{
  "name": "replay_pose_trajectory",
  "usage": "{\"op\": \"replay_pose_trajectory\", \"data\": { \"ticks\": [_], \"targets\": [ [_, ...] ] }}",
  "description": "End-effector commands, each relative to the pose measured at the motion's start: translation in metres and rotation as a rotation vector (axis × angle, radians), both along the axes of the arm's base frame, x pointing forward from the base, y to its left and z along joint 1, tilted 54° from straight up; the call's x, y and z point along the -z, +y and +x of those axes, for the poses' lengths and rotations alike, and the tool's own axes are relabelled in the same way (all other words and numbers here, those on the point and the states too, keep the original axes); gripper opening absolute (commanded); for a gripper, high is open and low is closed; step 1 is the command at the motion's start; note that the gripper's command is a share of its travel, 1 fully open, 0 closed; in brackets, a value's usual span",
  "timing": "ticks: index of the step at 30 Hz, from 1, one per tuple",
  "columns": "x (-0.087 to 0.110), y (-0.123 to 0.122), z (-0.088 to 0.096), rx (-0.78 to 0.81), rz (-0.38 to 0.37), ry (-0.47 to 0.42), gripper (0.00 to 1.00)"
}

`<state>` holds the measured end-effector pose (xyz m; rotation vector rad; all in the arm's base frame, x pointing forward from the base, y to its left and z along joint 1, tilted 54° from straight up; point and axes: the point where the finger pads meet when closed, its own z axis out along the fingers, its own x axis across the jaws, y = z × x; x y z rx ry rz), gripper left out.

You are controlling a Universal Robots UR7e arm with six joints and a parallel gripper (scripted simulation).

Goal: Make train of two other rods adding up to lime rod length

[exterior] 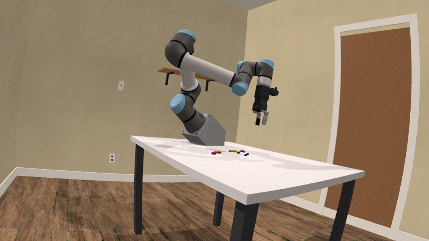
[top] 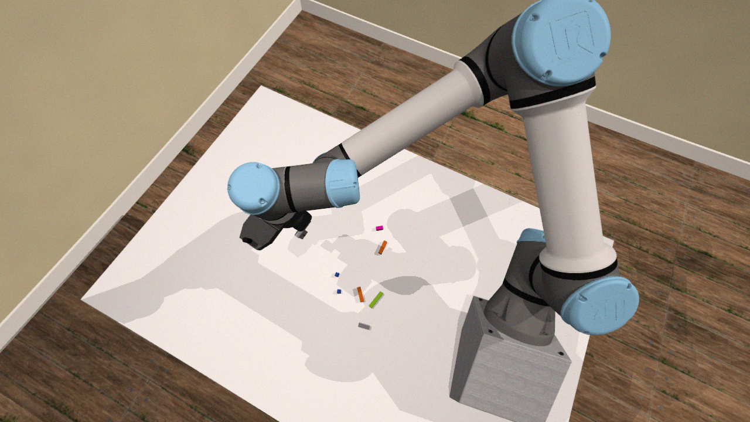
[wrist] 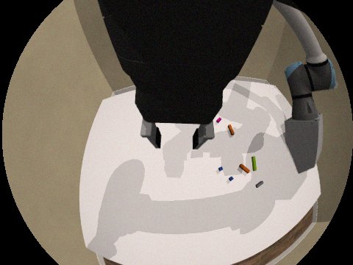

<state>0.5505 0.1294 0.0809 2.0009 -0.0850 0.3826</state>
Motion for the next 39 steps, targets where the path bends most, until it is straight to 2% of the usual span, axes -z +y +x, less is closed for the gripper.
{"op": "replay_pose_trajectory", "data": {
  "ticks": [1, 2, 3, 5, 8, 10, 11, 12, 14, 17, 18, 21, 22, 29, 31, 35, 39],
  "targets": [
    [0.023, -0.016, -0.026, -0.010, 0.030, 0.023, 1.00],
    [0.029, -0.021, -0.034, -0.009, 0.037, 0.032, 1.00],
    [0.029, -0.021, -0.034, -0.009, 0.037, 0.032, 1.00],
    [0.042, -0.030, -0.051, -0.008, 0.050, 0.048, 1.00],
    [0.048, -0.035, -0.060, -0.007, 0.057, 0.056, 1.00],
    [0.059, -0.044, -0.078, -0.007, 0.071, 0.072, 1.00],
    [0.059, -0.044, -0.078, -0.007, 0.071, 0.072, 1.00],
    [0.064, -0.048, -0.087, -0.006, 0.078, 0.080, 1.00],
    [0.064, -0.048, -0.087, -0.006, 0.078, 0.080, 1.00],
    [0.078, -0.061, -0.113, -0.007, 0.099, 0.101, 1.00],
    [0.078, -0.061, -0.113, -0.007, 0.099, 0.101, 1.00],
    [0.089, -0.072, -0.138, -0.009, 0.118, 0.120, 1.00],
    [0.089, -0.072, -0.138, -0.009, 0.118, 0.120, 1.00],
    [0.105, -0.090, -0.187, -0.015, 0.153, 0.154, 1.00],
    [0.105, -0.090, -0.187, -0.015, 0.153, 0.154, 1.00],
    [0.110, -0.096, -0.205, -0.018, 0.166, 0.166, 1.00],
    [0.112, -0.100, -0.216, -0.020, 0.173, 0.173, 1.00]
  ]
}}
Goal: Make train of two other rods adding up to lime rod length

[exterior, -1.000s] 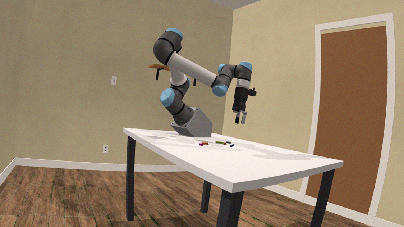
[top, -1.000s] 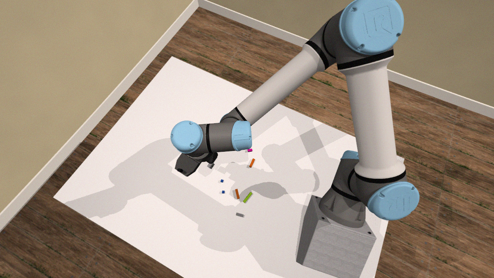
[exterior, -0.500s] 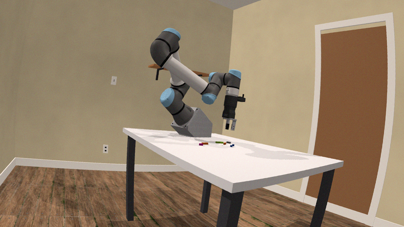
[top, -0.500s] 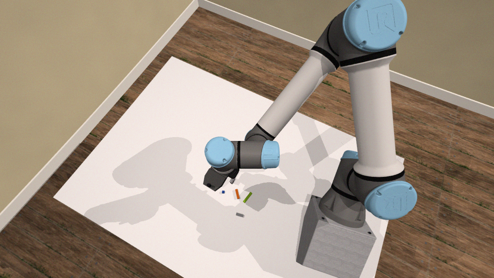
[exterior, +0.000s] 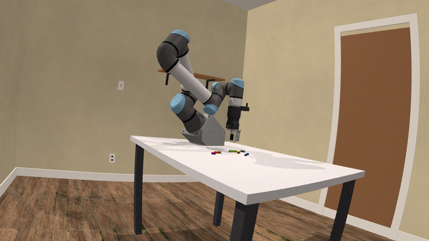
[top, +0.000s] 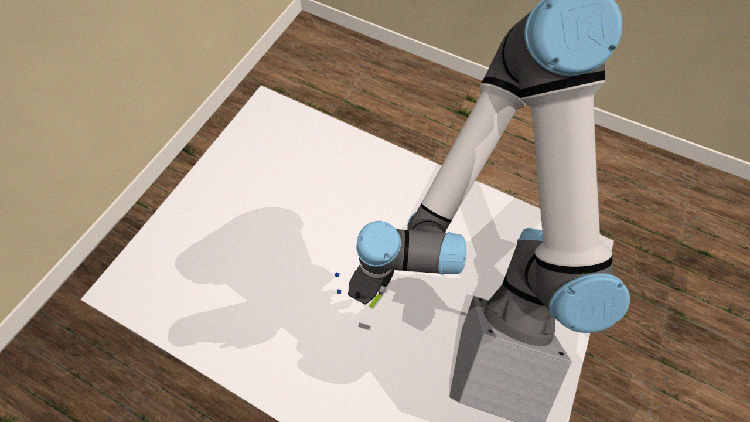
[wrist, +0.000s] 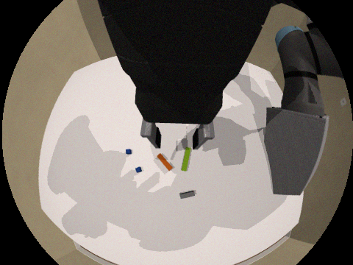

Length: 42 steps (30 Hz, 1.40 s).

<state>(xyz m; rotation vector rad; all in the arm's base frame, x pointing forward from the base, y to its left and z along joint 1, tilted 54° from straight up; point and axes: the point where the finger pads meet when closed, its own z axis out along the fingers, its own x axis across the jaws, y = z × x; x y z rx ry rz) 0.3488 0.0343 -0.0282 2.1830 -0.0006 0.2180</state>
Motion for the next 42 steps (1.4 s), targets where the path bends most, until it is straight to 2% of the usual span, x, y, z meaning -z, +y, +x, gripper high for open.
{"op": "replay_pose_trajectory", "data": {
  "ticks": [1, 42],
  "targets": [
    [0.0035, -0.0052, -0.0156, -0.011, 0.017, 0.006, 1.00],
    [0.0041, -0.0064, -0.0192, -0.011, 0.019, 0.008, 1.00]
  ]
}}
